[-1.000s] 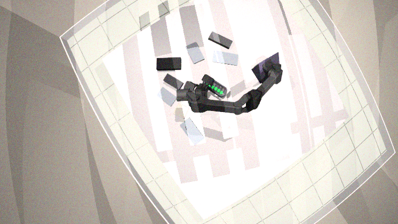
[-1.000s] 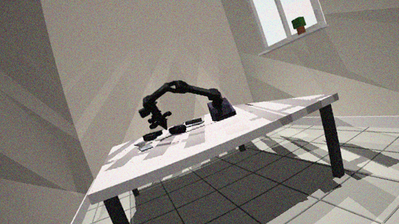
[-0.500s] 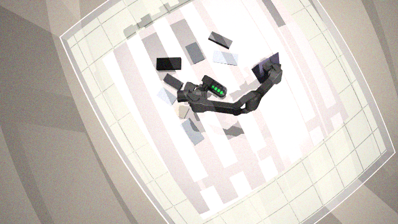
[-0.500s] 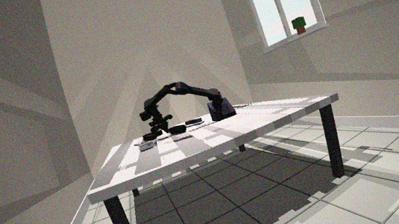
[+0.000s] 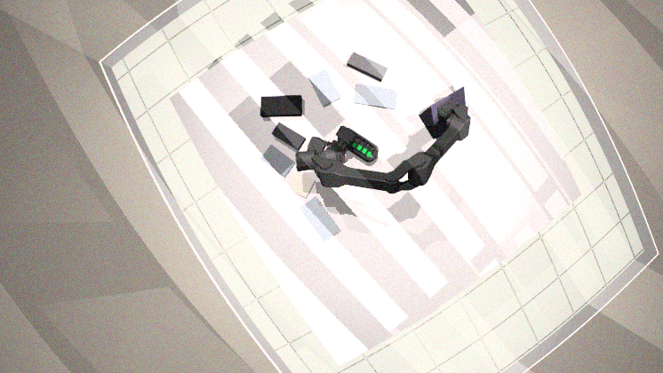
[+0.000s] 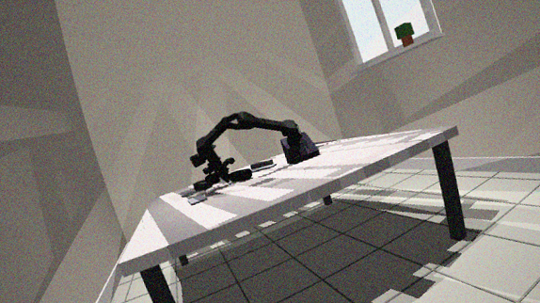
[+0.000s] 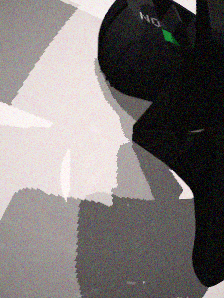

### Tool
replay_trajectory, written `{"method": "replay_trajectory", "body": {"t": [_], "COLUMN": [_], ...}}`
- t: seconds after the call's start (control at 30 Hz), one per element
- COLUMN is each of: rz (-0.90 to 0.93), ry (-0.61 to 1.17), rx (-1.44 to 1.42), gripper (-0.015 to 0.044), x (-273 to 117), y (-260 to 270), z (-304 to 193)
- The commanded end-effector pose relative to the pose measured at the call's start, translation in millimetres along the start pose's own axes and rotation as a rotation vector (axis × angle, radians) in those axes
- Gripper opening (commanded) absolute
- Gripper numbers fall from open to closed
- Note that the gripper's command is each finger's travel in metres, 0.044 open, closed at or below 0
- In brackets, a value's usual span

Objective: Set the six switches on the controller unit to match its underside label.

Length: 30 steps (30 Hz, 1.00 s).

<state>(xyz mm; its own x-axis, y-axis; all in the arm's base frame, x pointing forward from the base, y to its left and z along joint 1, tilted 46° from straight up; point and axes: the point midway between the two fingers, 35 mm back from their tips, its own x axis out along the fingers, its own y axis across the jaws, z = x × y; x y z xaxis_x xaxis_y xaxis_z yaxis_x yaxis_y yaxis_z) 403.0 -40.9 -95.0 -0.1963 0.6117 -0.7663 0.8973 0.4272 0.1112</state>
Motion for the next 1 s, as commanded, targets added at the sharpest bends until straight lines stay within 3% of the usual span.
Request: {"method": "replay_trajectory", "body": {"t": [0.0, 0.97], "rz": [0.003, 0.003], "ry": [0.003, 0.003], "rx": [0.010, 0.010], "gripper": [0.0000, 0.0000], "x": [1, 4], "y": [-2, -13], "z": [1, 1]}}
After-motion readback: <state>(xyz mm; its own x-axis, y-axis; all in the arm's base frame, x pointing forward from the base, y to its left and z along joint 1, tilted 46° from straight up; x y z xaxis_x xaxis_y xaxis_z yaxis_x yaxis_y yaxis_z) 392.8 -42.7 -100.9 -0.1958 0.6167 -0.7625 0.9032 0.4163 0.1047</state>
